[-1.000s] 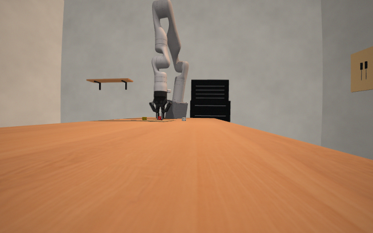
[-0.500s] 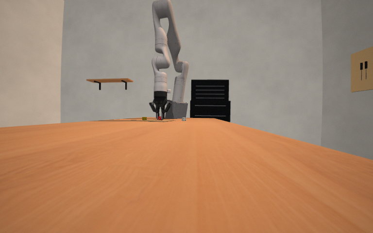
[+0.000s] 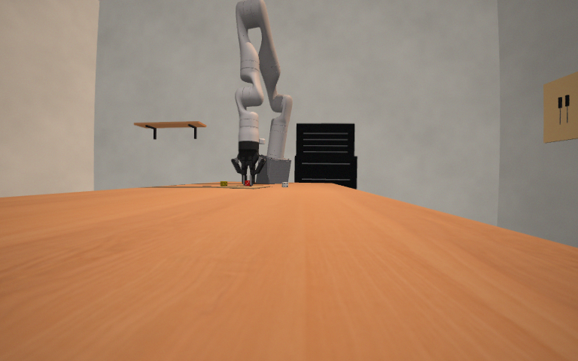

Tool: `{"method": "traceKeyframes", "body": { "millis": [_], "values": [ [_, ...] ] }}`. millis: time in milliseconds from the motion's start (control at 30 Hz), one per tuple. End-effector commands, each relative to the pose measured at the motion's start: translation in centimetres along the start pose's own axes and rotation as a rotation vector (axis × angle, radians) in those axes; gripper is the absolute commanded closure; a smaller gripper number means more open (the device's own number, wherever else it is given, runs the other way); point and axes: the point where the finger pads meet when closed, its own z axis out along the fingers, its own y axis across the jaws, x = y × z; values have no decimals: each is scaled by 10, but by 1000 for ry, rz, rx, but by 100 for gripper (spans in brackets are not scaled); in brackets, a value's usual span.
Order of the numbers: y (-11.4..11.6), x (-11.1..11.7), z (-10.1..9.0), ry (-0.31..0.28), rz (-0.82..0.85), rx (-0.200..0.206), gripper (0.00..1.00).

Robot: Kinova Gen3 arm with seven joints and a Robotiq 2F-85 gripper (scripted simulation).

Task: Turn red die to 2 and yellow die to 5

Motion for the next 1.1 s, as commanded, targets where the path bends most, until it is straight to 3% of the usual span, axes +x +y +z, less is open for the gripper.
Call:
{"method": "traceKeyframes", "body": {
  "millis": [0, 267, 700, 1067],
  "values": [
    [0, -1, 0, -1, 0, 0, 85],
    [0, -1, 0, -1, 0, 0, 85],
    [0, -1, 0, -1, 0, 0, 65],
    [0, -1, -1, -1, 0, 0, 65]
  ]
}}
